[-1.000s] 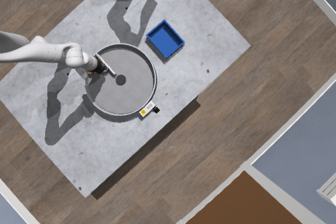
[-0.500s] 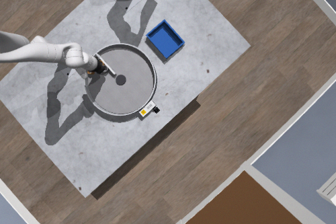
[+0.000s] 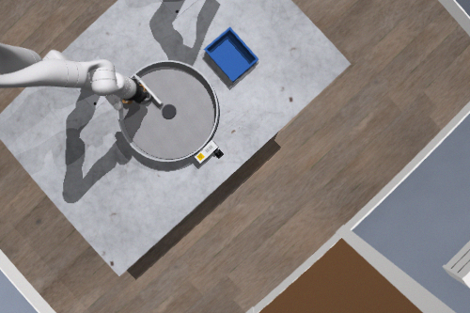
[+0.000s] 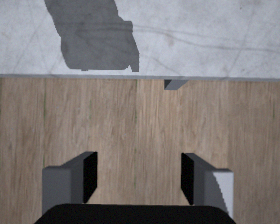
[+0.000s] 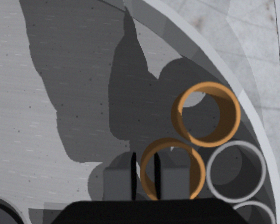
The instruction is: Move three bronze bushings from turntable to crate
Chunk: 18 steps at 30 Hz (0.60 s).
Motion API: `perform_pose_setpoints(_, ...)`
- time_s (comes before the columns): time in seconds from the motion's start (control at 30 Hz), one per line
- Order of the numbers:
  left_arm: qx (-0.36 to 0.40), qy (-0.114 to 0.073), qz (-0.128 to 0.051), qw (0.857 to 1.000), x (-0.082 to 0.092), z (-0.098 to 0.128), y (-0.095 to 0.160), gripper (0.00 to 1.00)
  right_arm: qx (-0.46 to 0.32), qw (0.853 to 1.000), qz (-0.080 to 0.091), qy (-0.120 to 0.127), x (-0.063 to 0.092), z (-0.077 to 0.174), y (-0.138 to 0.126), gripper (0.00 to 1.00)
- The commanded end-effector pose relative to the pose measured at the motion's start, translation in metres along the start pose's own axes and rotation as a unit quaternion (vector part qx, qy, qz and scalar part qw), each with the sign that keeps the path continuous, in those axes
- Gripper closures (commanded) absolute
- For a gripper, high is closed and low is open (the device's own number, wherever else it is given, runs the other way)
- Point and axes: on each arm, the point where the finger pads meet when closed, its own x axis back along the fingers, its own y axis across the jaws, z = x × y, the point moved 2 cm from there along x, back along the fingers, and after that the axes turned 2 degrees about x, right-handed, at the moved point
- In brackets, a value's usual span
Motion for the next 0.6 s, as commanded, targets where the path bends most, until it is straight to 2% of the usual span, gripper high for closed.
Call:
perform_pose_setpoints(0.0,-0.002,0.004,-0.001,1.000,0.0006,0.0033,0.0036,0.00,-0.001,1.000,0.001,0.000,-0.0008,0.0004,-0.0005,0.64)
perform_pose_setpoints(0.03,-0.002,0.004,-0.001,1.000,0.0006,0.0033,0.0036,0.00,-0.001,1.000,0.001,0.000,-0.0008,0.0004,-0.0005,1.00)
perform_pose_setpoints(0.57,-0.002,0.004,-0.001,1.000,0.0006,0.0033,0.0036,0.00,-0.001,1.000,0.001,0.000,-0.0008,0.0004,-0.0005,1.00)
